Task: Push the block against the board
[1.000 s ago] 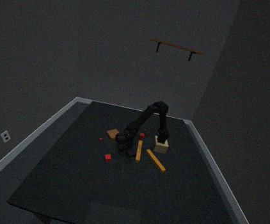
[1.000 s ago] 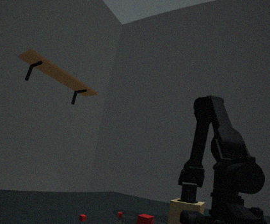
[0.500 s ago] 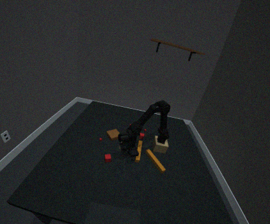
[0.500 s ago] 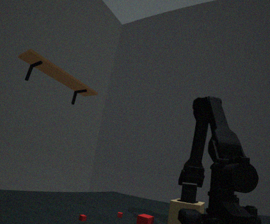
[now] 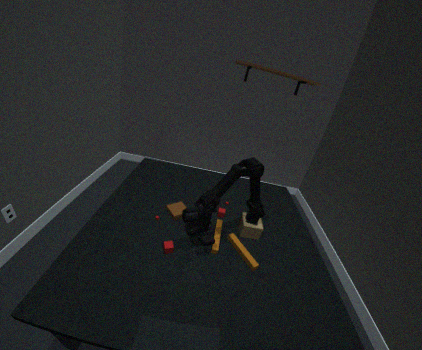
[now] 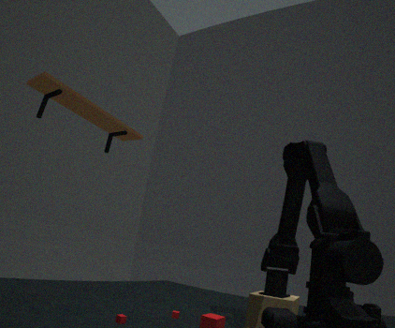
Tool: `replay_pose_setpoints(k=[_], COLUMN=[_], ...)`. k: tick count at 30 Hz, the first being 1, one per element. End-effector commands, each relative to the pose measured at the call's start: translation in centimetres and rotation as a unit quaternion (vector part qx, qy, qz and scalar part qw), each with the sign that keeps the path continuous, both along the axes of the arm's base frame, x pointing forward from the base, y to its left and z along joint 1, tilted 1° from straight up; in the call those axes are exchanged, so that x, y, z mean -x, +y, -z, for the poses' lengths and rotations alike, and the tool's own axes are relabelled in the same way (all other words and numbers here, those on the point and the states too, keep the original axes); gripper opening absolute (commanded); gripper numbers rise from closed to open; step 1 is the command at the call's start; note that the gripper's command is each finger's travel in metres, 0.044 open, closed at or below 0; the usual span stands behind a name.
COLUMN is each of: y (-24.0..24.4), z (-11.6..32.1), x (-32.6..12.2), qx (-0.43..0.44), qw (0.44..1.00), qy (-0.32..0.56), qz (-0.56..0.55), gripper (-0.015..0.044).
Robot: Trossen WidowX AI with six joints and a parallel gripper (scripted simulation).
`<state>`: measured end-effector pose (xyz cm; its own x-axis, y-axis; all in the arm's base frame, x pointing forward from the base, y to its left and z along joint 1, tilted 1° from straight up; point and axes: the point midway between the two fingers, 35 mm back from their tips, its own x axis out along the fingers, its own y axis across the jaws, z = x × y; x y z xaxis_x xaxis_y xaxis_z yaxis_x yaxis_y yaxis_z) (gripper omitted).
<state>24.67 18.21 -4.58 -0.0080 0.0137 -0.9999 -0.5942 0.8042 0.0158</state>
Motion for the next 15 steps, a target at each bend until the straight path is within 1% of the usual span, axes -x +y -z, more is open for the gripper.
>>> replay_pose_setpoints(k=[1, 15], y=[0.6, 1.9], z=[-0.2, -0.1], x=[-0.7, -2.6], qx=[-0.004, -0.005], qw=[1.0, 1.0], qy=[-0.002, -0.003], qz=[-0.002, -0.002], gripper=[0.0, 0.0])
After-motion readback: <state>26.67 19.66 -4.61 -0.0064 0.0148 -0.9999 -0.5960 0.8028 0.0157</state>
